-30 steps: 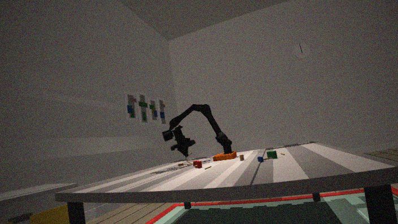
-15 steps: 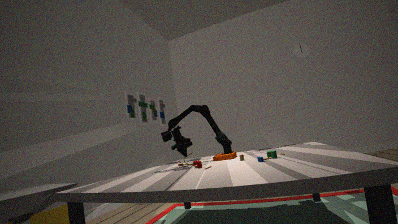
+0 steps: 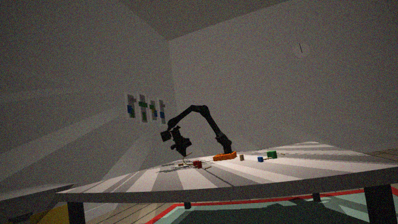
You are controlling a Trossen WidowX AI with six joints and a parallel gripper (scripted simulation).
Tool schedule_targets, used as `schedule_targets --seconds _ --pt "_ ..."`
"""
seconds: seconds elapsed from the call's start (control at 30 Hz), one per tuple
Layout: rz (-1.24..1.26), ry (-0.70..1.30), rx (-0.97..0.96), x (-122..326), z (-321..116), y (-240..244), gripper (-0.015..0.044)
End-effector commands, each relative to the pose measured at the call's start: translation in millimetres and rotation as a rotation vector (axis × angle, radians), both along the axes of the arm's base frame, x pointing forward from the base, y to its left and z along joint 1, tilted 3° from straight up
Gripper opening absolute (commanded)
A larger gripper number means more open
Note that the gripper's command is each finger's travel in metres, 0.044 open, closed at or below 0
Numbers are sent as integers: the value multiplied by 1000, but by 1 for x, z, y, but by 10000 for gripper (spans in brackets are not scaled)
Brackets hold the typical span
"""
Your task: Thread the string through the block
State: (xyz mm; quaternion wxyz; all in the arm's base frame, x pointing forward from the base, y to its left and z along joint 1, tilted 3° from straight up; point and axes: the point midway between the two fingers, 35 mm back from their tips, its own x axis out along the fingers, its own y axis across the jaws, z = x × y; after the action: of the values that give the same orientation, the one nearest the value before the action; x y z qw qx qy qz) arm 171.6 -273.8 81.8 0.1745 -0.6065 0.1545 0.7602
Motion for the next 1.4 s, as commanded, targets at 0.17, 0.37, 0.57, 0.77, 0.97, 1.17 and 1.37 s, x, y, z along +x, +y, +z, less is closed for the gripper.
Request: schedule_targets --seconds 0.17,0.37,0.57,0.77,0.97,1.17,1.37 --pt "-1 -12 -6 12 0 -4 0" --pt "0 -20 -13 19 1 -6 0" --pt "2 -29 -20 26 2 -9 0" --pt "2 -37 -27 34 3 -11 0" --pt "1 -46 -34 41 4 -14 0" --pt "0 -55 -41 48 5 -16 0" --pt "-1 -64 -47 55 5 -18 0"
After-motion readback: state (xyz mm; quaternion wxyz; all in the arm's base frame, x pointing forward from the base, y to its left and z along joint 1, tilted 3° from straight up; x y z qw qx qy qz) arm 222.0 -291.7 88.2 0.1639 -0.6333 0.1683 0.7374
